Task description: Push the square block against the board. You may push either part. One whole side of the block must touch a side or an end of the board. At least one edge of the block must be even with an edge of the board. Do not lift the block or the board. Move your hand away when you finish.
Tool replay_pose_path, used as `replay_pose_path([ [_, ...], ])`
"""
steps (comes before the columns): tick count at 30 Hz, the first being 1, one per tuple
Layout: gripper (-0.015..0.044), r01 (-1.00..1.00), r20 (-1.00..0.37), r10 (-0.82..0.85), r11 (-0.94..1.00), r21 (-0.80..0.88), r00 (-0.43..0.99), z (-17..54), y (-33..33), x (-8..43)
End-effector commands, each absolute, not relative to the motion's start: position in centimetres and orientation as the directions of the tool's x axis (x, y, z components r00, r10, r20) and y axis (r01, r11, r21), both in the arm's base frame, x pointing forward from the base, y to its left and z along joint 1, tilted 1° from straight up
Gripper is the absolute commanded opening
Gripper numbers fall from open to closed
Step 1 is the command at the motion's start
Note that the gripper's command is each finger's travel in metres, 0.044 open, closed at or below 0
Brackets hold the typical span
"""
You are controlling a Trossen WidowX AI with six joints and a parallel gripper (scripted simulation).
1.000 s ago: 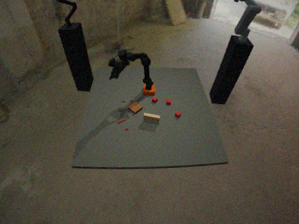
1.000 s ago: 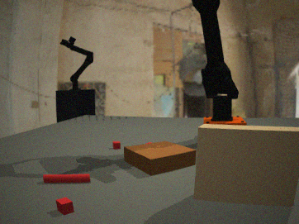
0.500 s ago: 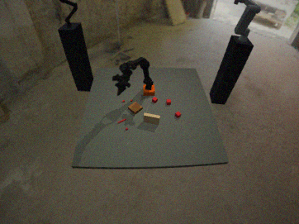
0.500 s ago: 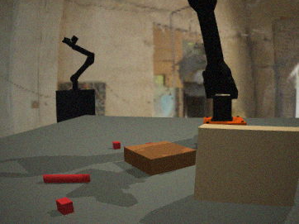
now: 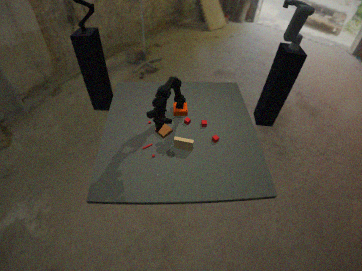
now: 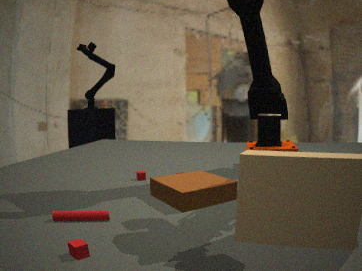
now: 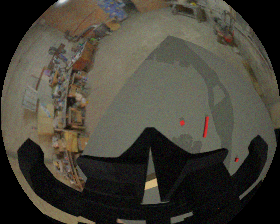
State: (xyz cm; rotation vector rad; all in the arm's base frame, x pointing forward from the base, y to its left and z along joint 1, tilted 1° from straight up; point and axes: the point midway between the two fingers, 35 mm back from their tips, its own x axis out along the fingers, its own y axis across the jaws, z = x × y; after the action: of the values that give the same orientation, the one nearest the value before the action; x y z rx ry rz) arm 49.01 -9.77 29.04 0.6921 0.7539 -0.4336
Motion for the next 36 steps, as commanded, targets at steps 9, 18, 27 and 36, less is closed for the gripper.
replay_pose_path([
  [9,0.0000,0.469,-0.905,-0.024,0.861,0.197,0.424,21.4,-2.8,48.9],
  [18,0.0000,0.305,-0.975,-0.001,0.950,0.068,0.222,16.5,2.1,47.3],
  [27,0.0000,0.132,-0.999,-0.017,0.991,-0.010,0.047,13.0,5.9,45.3],
  [36,0.0000,0.133,-0.999,-0.017,0.991,-0.010,0.047,9.5,5.9,45.6],
])
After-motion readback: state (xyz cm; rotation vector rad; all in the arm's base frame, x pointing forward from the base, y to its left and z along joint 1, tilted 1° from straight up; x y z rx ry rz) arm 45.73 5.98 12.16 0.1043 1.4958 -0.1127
